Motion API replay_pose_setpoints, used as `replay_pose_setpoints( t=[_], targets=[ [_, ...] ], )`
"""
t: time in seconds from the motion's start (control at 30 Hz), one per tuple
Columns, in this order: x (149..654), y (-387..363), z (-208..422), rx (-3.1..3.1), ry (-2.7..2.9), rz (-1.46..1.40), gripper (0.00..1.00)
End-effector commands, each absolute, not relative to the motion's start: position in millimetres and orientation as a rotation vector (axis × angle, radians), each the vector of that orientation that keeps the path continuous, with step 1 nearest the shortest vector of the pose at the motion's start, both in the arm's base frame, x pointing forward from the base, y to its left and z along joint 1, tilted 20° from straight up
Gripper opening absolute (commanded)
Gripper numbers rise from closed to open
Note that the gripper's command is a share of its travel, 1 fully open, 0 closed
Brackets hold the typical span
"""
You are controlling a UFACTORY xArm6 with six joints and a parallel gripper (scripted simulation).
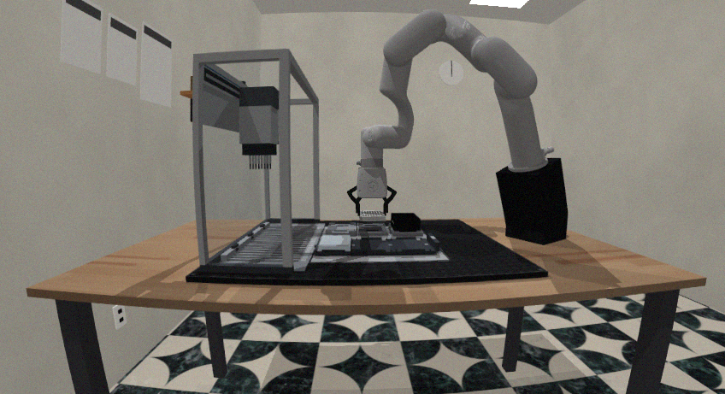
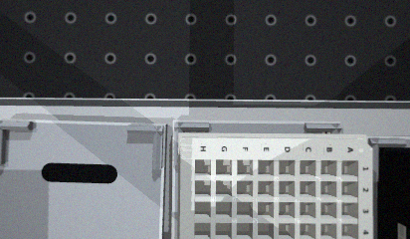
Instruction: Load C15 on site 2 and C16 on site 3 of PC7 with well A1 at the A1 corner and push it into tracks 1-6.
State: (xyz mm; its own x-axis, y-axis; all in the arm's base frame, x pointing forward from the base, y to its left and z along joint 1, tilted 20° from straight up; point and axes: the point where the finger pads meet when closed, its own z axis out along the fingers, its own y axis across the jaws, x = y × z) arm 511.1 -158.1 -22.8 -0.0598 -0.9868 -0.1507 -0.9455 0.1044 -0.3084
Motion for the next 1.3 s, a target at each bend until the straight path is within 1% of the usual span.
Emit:
replay_pose_setpoints(
  t=[0.0,1.27],
  targets=[
    [509.4,-159.7,-14.1,-1.9,2.069,-0.185,0.0],
    [491.3,-166.7,39.2,-1.9,2.069,-0.185,0.0]
  ],
)
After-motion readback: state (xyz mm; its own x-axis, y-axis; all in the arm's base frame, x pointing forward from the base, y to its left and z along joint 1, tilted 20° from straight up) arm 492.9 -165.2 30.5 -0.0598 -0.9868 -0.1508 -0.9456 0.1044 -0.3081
